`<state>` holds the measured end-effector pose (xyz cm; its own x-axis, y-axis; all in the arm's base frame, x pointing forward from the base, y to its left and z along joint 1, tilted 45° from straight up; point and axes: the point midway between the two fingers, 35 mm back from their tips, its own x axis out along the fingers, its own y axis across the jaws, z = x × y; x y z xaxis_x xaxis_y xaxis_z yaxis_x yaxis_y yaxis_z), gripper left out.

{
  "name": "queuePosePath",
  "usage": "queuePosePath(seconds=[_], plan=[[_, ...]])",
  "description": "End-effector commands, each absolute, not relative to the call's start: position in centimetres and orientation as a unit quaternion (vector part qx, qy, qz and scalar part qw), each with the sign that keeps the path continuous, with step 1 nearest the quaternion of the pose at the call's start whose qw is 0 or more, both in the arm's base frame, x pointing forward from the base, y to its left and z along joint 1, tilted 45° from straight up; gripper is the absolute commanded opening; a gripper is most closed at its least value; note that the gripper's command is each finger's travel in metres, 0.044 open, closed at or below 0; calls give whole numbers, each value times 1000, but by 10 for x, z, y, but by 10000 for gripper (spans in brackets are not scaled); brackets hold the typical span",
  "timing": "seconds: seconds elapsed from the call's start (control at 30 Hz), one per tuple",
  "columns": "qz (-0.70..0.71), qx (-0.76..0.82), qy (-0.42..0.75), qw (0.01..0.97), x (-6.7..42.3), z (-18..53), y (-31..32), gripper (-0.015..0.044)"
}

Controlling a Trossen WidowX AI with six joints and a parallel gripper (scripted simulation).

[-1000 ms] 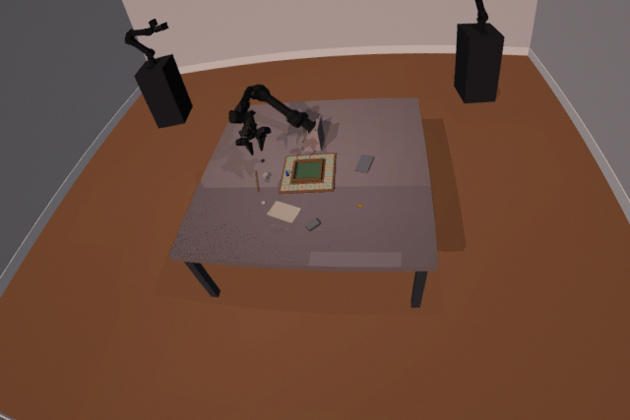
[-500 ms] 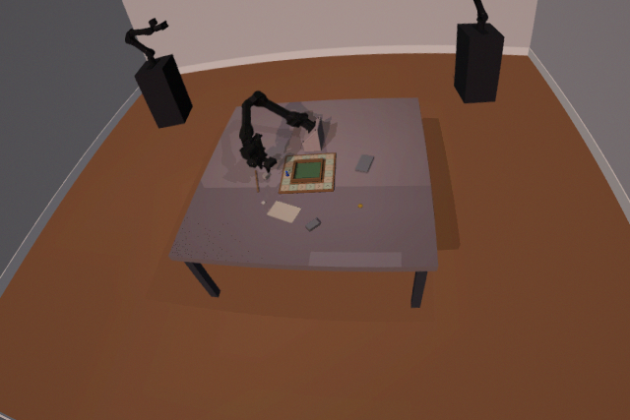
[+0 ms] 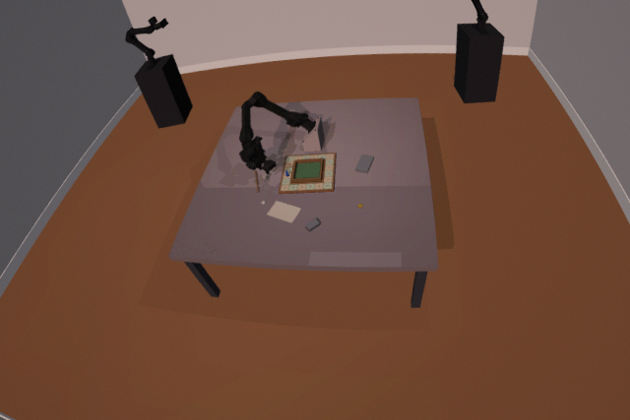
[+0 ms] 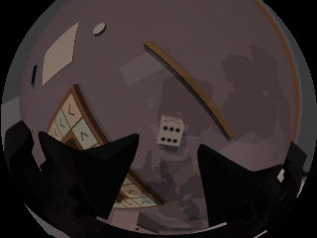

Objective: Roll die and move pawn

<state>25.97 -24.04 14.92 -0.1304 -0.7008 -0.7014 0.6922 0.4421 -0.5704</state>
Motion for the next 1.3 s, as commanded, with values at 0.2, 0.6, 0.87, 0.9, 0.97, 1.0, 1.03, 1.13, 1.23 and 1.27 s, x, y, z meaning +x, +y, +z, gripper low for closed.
queuePosePath(seconds=[0.2, 0.6, 0.87, 0.9, 0.97, 1.0, 1.03, 1.13, 1.23, 1.27], plan=[[-529, -5, 537, 657, 257, 138, -251, 275], [-530, -6, 537, 657, 254, 125, -265, 275], [-530, -6, 537, 657, 253, 124, -267, 144], [-530, -6, 537, 657, 253, 124, -267, 118], [-530, -6, 537, 657, 253, 124, -267, 85], [-530, -6, 537, 657, 253, 124, -267, 78], [-530, -6, 537, 657, 253, 124, -267, 71], [-530, -6, 537, 657, 253, 124, -267, 51], [-529, -6, 537, 657, 255, 127, -264, 0], [-529, -5, 537, 657, 256, 130, -261, 0]])
